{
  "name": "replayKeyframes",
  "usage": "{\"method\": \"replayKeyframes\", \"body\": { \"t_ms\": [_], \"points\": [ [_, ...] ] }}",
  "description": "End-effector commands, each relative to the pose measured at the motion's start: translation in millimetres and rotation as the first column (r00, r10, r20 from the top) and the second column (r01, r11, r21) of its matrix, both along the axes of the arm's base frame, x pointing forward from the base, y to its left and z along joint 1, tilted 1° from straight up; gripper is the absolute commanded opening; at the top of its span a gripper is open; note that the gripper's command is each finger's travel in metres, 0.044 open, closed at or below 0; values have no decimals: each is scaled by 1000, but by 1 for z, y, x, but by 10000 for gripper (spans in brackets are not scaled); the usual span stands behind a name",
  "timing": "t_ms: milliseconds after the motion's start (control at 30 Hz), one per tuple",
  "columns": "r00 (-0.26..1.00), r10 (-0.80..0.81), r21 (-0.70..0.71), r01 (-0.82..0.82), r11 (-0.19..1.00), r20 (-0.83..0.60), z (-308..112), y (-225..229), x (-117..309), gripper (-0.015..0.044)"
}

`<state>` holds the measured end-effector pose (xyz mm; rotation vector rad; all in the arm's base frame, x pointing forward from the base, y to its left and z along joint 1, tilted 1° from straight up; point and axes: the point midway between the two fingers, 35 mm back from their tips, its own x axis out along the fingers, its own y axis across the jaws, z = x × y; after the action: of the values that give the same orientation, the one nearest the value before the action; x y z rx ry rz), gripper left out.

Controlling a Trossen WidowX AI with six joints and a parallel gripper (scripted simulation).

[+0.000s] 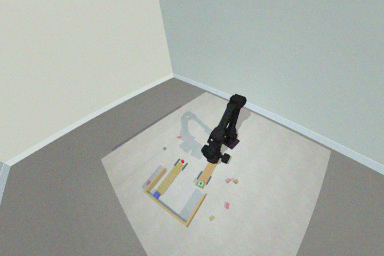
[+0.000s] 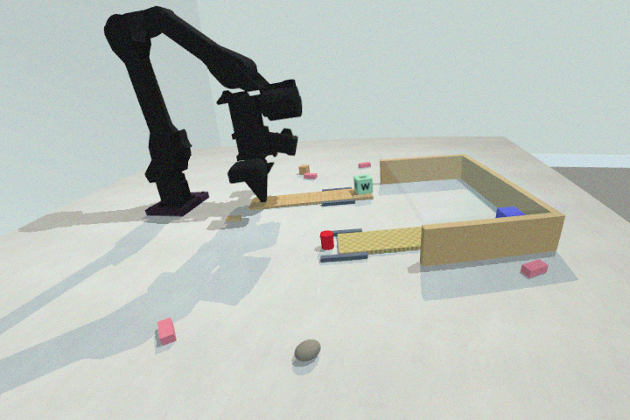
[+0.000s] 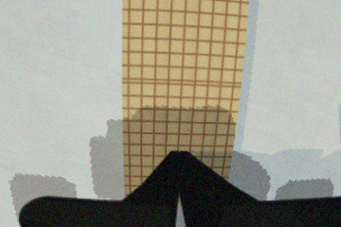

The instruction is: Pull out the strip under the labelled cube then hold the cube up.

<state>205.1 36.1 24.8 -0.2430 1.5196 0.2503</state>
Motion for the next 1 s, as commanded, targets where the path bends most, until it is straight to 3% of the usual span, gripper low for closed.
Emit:
{"method": "replayKeyframes", "body": {
  "t_ms": [0, 100, 267, 400, 567, 967],
  "points": [
    [1000, 3, -7, -3, 1000, -31, -5, -2, -9, 0],
    [1000, 3, -7, -3, 1000, -31, -5, -2, -9, 0],
    [1000, 3, -6, -3, 1000, -28, 40, 0, 1, 0],
    [1000, 3, -6, -3, 1000, -29, 43, 0, 1, 0],
    [989, 145, -7, -146, 989, -27, 44, 9, 25, 131],
    [989, 149, -6, -149, 989, -22, 52, 25, 67, 440]
  ]
}}
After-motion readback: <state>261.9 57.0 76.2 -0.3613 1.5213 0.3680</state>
